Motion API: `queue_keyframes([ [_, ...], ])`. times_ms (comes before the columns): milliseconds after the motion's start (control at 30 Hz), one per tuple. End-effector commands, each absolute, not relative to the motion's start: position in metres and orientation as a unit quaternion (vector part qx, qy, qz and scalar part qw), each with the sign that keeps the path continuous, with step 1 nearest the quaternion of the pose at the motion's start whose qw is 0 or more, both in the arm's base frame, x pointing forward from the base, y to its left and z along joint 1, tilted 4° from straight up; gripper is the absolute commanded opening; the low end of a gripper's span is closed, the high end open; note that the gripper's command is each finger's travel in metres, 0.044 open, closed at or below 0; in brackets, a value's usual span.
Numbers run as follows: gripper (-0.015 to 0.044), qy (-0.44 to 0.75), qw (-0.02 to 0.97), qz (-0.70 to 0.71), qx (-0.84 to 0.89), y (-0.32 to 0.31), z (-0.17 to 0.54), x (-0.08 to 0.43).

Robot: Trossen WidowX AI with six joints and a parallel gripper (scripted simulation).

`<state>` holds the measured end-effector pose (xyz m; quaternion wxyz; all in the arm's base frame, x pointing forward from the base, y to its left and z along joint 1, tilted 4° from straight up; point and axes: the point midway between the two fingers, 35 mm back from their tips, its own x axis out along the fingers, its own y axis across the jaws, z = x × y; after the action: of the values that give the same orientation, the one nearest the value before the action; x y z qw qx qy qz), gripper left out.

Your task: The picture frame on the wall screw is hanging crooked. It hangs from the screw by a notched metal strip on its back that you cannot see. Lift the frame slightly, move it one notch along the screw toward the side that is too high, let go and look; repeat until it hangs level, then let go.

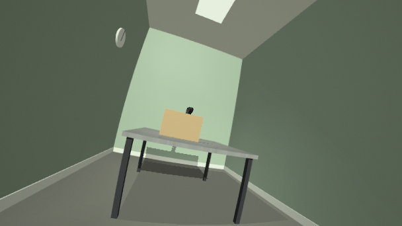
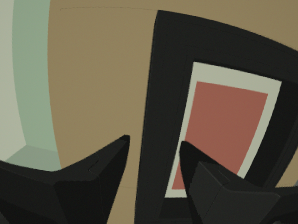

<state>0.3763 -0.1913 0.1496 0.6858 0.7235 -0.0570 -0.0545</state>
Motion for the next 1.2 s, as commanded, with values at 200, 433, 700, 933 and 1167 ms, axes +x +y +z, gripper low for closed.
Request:
queue_keyframes([
  [200, 0.0260, -0.054, 0.708, -0.056, 0.702, -0.191, 0.148, 0.339],
  [433, 0.0260, -0.050, 0.743, -0.057, 0.665, -0.176, 0.141, 0.277],
  [700, 0.0260, -0.051, 0.738, -0.062, 0.670, -0.182, 0.155, 0.262],
  [933, 0.0260, -0.049, 0.742, -0.062, 0.666, -0.172, 0.176, 0.218],
  [1167, 0.0260, -0.047, 0.743, -0.060, 0.665, -0.155, 0.183, 0.189],
])
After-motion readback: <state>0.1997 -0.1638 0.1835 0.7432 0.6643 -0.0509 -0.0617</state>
